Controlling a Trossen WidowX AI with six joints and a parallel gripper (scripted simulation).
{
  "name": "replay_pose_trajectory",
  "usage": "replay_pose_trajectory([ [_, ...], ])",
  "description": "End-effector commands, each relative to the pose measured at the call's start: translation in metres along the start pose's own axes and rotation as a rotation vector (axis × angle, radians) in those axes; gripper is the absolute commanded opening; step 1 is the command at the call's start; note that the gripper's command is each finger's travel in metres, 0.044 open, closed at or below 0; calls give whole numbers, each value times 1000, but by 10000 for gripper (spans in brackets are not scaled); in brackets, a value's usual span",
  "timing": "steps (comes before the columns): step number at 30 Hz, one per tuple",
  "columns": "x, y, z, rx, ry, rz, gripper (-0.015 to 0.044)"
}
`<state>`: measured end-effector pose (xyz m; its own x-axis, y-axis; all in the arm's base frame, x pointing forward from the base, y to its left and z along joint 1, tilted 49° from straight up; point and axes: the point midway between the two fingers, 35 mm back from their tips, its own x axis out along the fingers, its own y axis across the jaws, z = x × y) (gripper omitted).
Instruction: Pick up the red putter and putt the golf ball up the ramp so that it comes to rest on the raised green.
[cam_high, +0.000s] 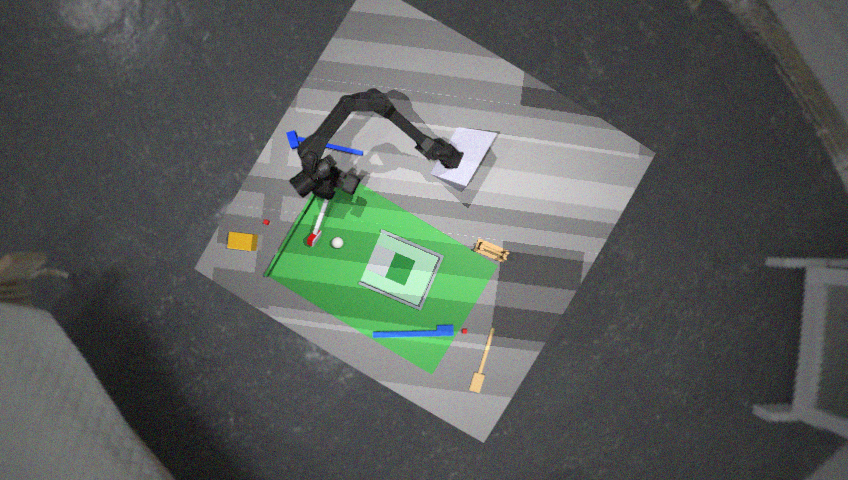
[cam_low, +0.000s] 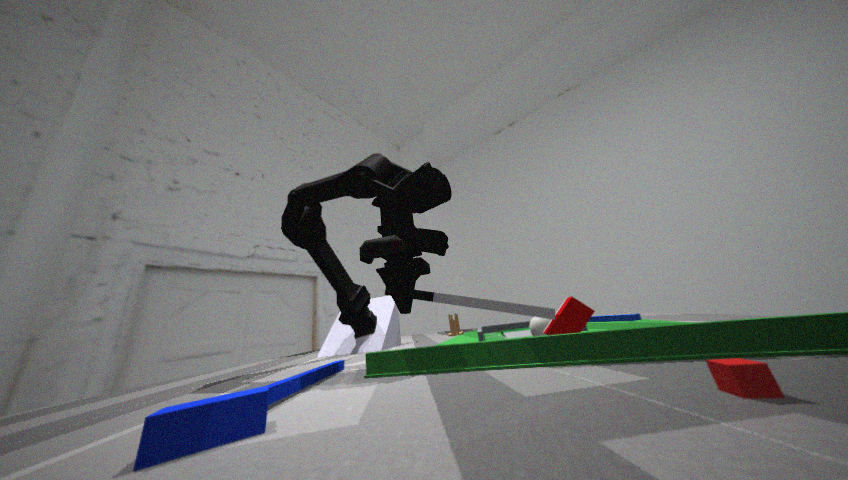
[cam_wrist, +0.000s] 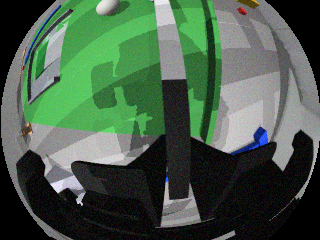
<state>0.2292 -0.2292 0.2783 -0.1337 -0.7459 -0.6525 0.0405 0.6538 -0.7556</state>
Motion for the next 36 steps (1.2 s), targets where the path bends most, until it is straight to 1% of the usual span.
replay_pose_trajectory([
  [1,-1,44,7,-14,-5,17,0],
  [6,-1,113,2,-17,-6,14,0],
  [8,0,129,-2,-17,-7,9,0],
  [15,-6,131,-2,-22,-12,9,0],
  [26,-59,131,-4,-72,-59,11,0],
  [29,-60,131,-4,-72,-60,11,0],
  [30,-51,131,-4,-71,-50,8,0],
  [36,-51,131,-4,-71,-50,8,0],
])
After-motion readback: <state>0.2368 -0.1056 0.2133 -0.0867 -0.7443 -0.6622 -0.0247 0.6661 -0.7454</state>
